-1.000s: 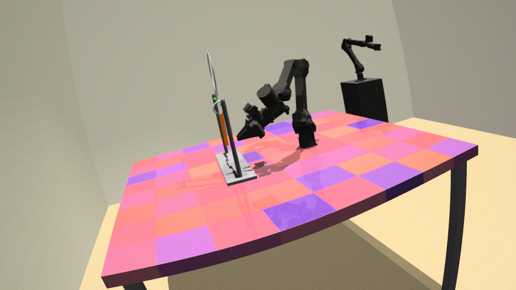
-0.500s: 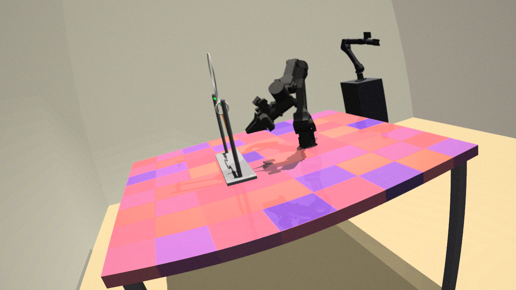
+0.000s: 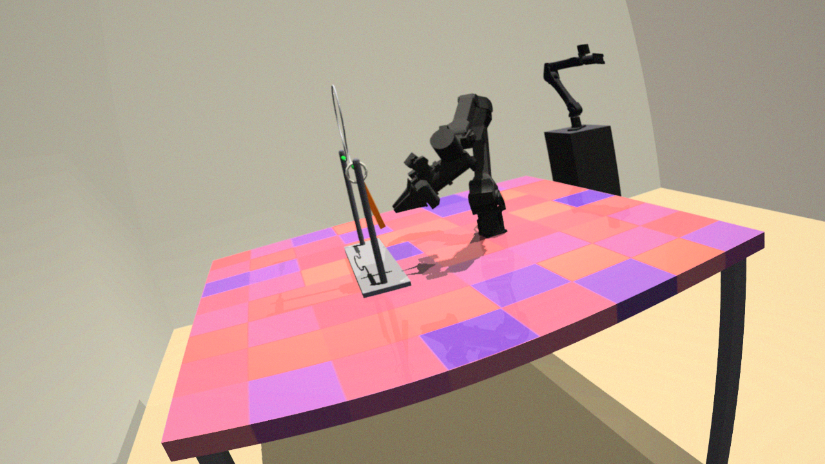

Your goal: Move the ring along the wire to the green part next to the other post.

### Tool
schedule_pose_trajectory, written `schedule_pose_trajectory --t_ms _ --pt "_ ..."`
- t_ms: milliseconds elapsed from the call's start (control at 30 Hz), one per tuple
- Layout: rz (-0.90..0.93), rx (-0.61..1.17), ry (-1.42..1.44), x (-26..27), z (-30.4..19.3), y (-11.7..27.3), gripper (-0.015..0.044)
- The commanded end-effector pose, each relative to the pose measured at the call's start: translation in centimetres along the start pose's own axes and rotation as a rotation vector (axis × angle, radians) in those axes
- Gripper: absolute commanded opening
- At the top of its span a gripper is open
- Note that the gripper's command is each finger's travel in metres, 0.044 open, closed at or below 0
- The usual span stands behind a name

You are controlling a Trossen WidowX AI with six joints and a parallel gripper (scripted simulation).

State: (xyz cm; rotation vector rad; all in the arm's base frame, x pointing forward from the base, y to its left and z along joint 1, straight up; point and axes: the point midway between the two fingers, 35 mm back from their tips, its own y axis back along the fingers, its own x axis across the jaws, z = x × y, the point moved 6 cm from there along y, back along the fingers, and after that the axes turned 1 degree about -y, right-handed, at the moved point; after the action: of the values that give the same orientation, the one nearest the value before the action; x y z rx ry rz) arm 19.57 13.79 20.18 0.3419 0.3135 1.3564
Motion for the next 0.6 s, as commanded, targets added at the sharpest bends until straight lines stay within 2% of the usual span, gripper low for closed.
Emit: schedule_pose_trajectory --t_ms 0,267,467,567 --pt "-0.002 -0.003 -0.006 0.0 0.1 0.0 0.016" --pt "-0.002 -0.003 -0.006 0.0 0.1 0.0 0.016" --pt "0.001 -0.002 0.0 -0.1 0.0 4.0 0.0317" --pt "0.003 -0.007 0.002 -0.2 0.1 4.6 0.0396"
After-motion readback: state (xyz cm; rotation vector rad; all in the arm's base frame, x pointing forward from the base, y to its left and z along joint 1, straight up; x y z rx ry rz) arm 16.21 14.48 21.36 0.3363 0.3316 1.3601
